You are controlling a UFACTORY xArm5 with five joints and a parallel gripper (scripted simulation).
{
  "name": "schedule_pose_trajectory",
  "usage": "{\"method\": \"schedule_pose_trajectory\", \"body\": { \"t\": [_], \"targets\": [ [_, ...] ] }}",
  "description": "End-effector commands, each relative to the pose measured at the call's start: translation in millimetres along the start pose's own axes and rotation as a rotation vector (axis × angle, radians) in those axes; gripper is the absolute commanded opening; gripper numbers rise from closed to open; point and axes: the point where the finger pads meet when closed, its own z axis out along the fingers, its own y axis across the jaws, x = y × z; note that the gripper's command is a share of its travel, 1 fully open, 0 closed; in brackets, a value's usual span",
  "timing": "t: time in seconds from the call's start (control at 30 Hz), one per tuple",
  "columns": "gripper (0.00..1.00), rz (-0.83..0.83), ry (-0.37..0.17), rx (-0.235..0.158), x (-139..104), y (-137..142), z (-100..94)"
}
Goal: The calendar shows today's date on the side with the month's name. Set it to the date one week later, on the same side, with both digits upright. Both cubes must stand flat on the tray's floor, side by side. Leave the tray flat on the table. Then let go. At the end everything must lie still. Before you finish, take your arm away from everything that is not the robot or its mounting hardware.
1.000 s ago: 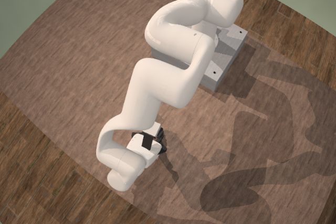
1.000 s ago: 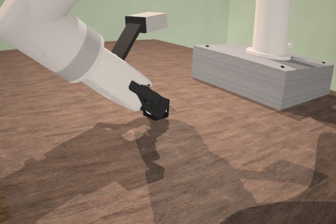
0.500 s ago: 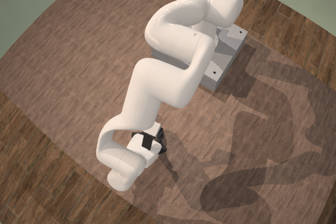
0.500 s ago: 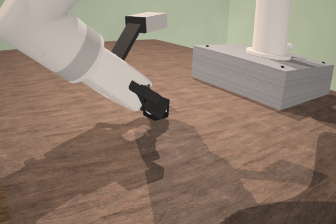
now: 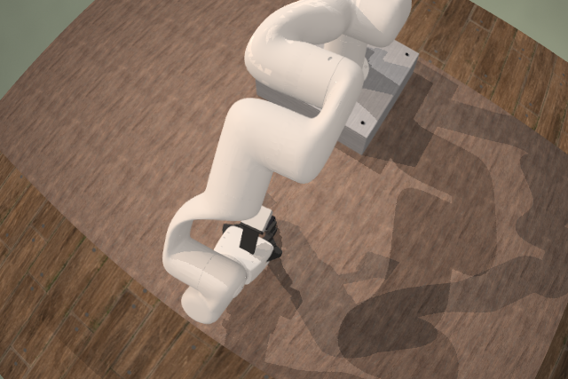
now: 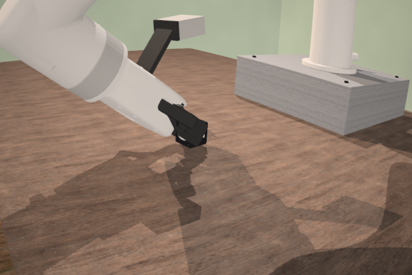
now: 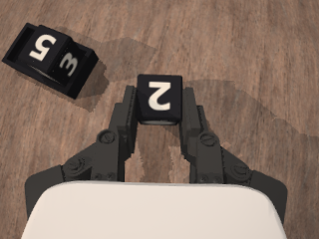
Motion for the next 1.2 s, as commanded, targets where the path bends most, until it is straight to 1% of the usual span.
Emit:
{"method": "schedule_pose_trajectory", "body": {
  "t": [0.0,1.17],
  "targets": [
    [0.29,0.0,-0.004,0.0,0.2,0.0,-1.7],
    [0.29,0.0,-0.004,0.0,-2.7,-0.1,0.5]
  ]
}}
